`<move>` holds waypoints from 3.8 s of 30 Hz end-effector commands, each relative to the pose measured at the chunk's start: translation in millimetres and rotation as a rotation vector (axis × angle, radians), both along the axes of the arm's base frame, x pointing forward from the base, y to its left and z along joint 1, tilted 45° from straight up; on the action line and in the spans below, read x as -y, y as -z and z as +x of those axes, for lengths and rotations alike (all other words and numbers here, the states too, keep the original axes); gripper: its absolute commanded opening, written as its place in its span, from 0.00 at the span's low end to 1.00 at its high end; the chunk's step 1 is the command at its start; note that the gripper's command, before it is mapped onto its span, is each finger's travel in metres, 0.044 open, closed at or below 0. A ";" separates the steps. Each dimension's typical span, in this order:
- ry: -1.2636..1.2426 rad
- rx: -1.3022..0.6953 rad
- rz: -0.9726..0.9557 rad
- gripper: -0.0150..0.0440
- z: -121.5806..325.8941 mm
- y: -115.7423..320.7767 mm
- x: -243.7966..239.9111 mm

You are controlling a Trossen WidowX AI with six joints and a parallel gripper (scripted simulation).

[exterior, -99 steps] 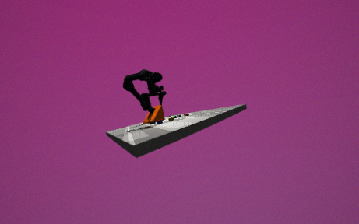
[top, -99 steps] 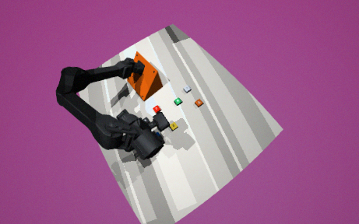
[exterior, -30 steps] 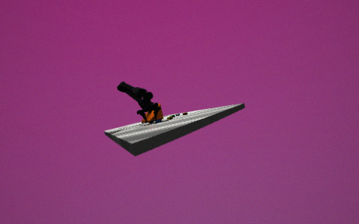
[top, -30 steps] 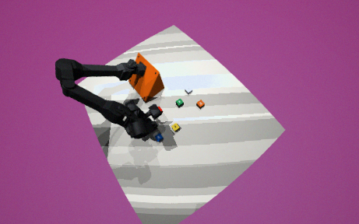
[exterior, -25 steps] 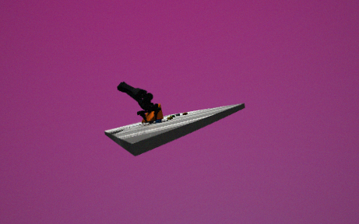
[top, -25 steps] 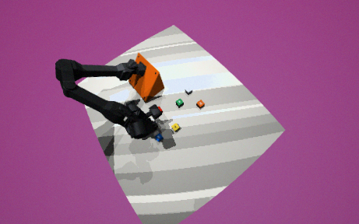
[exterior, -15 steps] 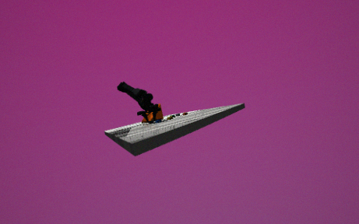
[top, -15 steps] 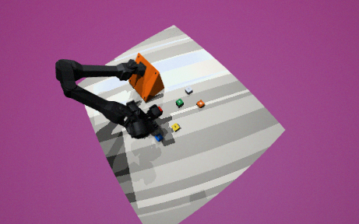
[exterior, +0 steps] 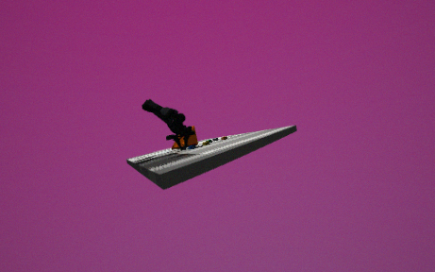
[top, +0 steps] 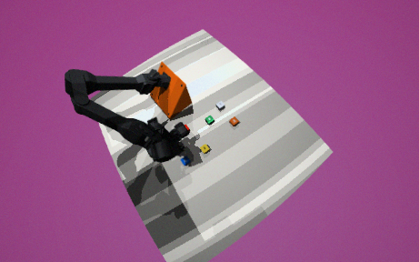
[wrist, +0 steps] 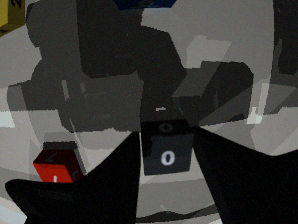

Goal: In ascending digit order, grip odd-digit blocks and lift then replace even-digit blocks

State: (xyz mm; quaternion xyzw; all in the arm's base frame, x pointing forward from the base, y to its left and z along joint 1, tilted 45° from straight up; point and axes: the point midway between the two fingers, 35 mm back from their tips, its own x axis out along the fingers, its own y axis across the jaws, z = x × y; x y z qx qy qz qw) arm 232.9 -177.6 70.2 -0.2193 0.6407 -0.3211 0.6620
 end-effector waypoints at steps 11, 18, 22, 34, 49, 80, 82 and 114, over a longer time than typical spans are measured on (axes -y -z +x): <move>-0.004 -0.002 0.003 0.46 0.2 0.6 -0.2; -0.004 -0.001 0.003 0.46 0.4 -1.5 -2.4; -0.004 -0.001 0.004 0.46 0.6 -5.1 -6.0; -0.004 -0.001 0.004 0.46 0.7 -10.0 -10.8; -0.004 -0.001 0.004 0.46 0.6 -4.2 -5.1; -0.004 -0.001 0.004 0.93 1.0 -4.8 -5.9; -0.004 -0.001 0.005 0.93 1.7 -19.0 -20.1; -0.038 -0.014 0.067 0.46 44.1 -13.6 -167.1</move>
